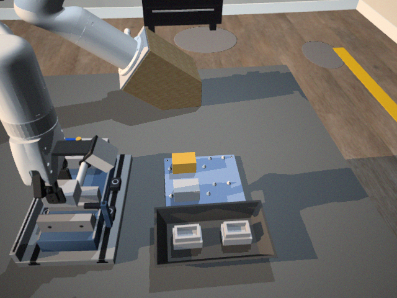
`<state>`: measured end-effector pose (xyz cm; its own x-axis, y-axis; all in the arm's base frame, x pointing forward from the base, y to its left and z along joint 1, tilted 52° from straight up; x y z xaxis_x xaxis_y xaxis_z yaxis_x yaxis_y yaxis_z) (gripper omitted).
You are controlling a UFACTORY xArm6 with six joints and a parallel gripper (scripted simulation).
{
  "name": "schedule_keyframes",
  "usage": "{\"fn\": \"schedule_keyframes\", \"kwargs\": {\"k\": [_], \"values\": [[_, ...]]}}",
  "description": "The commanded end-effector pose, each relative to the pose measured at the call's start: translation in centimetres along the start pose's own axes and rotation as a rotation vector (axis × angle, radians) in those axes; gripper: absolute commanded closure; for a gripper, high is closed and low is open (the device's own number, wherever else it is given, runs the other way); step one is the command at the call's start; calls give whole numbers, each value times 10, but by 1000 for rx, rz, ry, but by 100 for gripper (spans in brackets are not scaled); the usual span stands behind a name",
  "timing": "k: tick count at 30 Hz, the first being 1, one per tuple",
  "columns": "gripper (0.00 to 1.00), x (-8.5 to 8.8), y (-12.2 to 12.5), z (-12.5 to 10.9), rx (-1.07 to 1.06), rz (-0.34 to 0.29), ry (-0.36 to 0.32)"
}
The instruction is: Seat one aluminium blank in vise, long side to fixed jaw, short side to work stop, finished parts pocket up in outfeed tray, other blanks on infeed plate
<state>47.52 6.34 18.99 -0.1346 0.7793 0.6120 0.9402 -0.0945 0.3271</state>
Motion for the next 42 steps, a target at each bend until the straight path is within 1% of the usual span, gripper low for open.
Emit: {"fn": "schedule_keyframes", "kwargs": {"k": [1,14,42], "values": [[100,-1,1,0,-1,-3,2],[100,-6,1,0,-1,-3,2],[100,-6,1,0,-1,-3,2]]}}
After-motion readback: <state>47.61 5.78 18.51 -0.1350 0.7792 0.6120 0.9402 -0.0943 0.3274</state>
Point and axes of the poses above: the point where the finger pads meet when closed, its own x axis back along the fingers, its own y axis across the jaws, z = x × y, the point moved 10 cm from there along x, back along the fingers, and after that the axes turned 15 degrees about -x, right-handed, at the moved point
